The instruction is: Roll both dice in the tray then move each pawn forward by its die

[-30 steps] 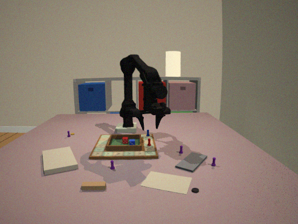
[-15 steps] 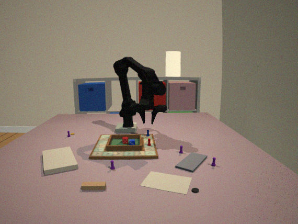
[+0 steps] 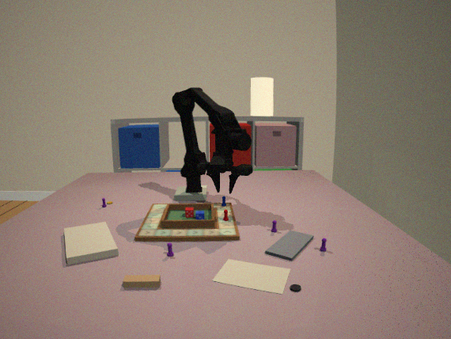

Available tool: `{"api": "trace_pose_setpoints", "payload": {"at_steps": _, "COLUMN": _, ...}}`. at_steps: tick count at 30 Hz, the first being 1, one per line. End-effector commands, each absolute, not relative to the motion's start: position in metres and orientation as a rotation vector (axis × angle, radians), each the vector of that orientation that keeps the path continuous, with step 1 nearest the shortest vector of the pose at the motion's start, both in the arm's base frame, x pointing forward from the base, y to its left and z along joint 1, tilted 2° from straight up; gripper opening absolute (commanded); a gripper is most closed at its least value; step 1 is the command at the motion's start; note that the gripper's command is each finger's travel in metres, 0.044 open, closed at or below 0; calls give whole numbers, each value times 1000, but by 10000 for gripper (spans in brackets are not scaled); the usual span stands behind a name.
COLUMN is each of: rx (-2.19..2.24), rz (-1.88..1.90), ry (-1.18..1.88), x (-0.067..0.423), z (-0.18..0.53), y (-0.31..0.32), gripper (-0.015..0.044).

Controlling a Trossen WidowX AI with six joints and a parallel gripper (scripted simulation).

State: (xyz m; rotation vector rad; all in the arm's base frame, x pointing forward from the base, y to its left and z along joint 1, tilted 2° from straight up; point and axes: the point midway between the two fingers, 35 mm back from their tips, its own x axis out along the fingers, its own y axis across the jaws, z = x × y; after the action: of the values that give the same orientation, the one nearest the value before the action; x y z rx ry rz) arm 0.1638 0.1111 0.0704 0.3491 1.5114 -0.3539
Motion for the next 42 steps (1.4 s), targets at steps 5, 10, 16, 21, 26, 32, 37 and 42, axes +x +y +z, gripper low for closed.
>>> {"api": "trace_pose_setpoints", "payload": {"at_steps": 5, "rx": 346, "rz": -362, "ry": 1517, "x": 163, "z": 56, "y": 110, "gripper": 200}}
{"api": "trace_pose_setpoints", "payload": {"at_steps": 10, "rx": 346, "rz": -362, "ry": 1517, "x": 163, "z": 48, "y": 110, "gripper": 200}}
{"api": "trace_pose_setpoints", "payload": {"at_steps": 16, "rx": 346, "rz": -362, "ry": 1517, "x": 163, "z": 39, "y": 109, "gripper": 200}}
{"api": "trace_pose_setpoints", "payload": {"at_steps": 21, "rx": 346, "rz": -362, "ry": 1517, "x": 163, "z": 32, "y": 109, "gripper": 200}}
{"api": "trace_pose_setpoints", "payload": {"at_steps": 26, "rx": 346, "rz": -362, "ry": 1517, "x": 163, "z": 32, "y": 109, "gripper": 95}}
{"api": "trace_pose_setpoints", "payload": {"at_steps": 32, "rx": 346, "rz": -362, "ry": 1517, "x": 163, "z": 32, "y": 109, "gripper": 35}}
{"api": "trace_pose_setpoints", "payload": {"at_steps": 37, "rx": 346, "rz": -362, "ry": 1517, "x": 163, "z": 32, "y": 109, "gripper": 0}}
{"api": "trace_pose_setpoints", "payload": {"at_steps": 42, "rx": 346, "rz": -362, "ry": 1517, "x": 165, "z": 49, "y": 112, "gripper": 0}}
